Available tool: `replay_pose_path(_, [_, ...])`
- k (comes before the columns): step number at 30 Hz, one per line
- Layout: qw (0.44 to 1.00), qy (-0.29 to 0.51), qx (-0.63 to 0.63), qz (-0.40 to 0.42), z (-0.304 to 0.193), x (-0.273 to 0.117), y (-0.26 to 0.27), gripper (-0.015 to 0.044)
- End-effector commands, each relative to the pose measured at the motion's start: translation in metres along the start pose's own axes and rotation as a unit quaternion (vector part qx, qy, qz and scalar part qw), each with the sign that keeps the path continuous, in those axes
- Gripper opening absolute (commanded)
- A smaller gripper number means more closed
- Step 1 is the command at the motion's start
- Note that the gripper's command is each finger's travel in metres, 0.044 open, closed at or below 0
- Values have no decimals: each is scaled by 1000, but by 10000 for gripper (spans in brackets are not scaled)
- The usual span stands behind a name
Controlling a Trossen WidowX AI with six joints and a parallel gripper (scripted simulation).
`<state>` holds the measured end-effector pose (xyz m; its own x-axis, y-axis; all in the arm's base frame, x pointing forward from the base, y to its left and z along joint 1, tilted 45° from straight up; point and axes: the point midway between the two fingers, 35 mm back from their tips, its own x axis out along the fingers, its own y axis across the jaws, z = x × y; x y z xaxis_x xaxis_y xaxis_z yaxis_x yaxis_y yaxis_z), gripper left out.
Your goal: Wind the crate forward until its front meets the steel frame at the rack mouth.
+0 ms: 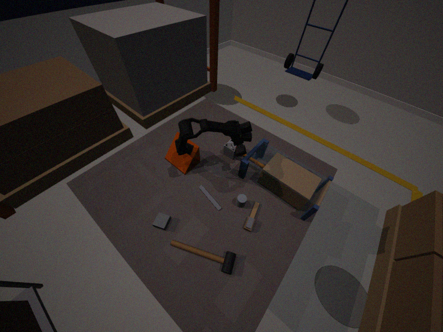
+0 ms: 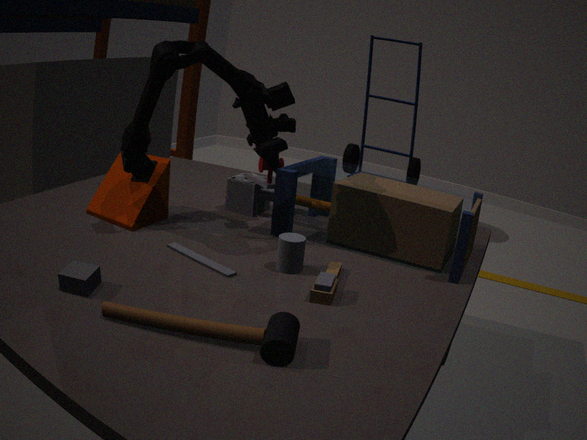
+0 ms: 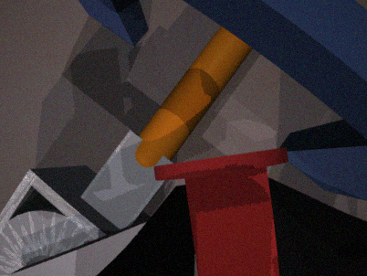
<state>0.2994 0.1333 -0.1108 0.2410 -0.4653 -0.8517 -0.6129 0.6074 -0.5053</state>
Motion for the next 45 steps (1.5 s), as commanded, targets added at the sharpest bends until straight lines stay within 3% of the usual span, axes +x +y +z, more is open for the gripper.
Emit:
replay_pose_path(1, [1000,-4,2,2,9,5,4,0])
replay_pose_path(45, [1000,-6,4,3,49,22,43,0])
